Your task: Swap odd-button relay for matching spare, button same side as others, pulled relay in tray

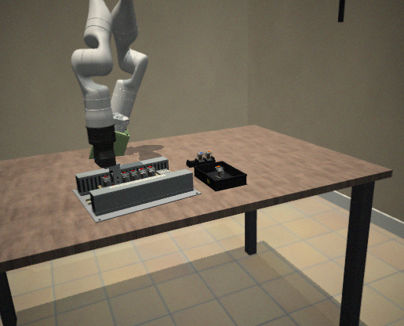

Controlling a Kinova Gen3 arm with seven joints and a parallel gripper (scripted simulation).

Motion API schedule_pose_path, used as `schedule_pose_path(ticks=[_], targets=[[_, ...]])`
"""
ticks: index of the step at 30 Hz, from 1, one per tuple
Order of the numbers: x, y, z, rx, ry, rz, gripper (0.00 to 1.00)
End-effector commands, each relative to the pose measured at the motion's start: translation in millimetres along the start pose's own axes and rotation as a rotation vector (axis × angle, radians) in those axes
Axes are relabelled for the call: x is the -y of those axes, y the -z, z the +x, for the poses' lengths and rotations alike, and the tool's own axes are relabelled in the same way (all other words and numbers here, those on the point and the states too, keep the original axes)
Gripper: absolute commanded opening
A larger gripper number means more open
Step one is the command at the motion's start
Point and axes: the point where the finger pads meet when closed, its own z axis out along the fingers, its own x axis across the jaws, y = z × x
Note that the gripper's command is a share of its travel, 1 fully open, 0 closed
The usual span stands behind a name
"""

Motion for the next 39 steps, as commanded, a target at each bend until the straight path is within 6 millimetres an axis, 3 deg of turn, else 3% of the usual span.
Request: schedule_pose_path(ticks=[1,39], targets=[[-0.6,-0.4,1.0,-0.003,-0.001,0.0,0.0],[-0.1,2.1,3.9,-0.005,-0.002,0.0,0.0]])
